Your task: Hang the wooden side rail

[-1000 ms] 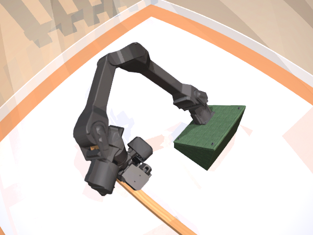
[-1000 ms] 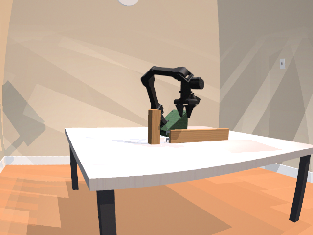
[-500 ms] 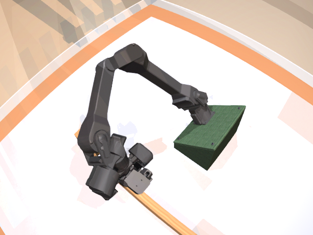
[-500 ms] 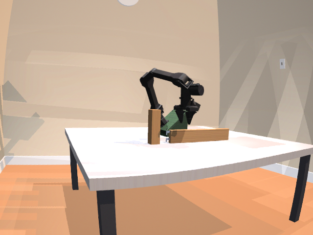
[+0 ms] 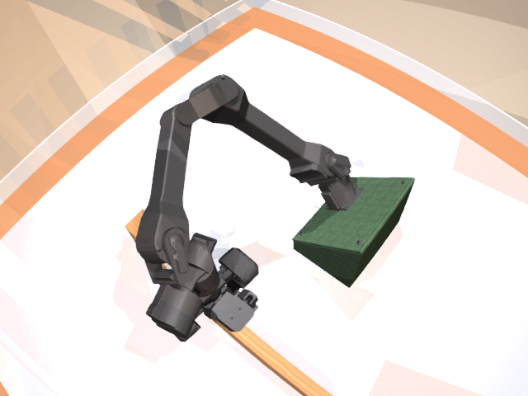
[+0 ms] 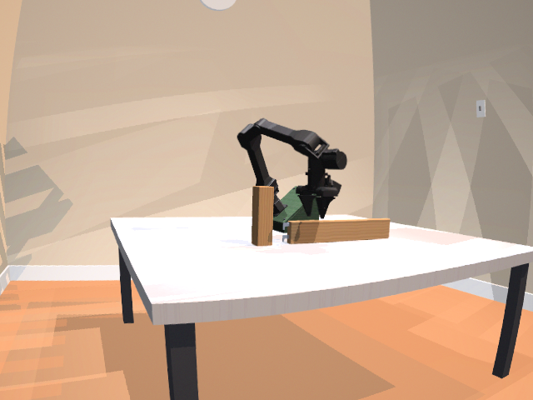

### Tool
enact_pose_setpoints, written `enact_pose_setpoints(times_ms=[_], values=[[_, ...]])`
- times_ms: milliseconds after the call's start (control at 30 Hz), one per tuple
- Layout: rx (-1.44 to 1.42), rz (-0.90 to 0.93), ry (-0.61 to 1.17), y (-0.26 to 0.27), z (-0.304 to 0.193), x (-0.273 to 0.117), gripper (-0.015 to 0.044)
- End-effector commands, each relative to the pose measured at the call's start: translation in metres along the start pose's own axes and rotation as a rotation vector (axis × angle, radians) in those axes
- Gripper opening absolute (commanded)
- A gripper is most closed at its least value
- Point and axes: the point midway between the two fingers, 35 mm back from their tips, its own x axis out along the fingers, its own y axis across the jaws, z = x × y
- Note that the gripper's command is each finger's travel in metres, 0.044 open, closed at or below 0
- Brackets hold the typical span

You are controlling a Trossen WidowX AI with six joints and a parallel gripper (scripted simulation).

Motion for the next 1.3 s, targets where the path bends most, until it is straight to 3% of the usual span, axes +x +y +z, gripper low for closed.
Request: enact_pose_setpoints(times_ms=[0, 1233, 1267], values=[[-0.006, 0.008, 0.006, 0.001, -0.001, 0.01, 0.044], [-0.005, 0.008, 0.01, 0.003, -0.003, 0.062, 0.044], [-0.005, 0.008, 0.01, 0.003, -0.003, 0.062, 0.0414]])
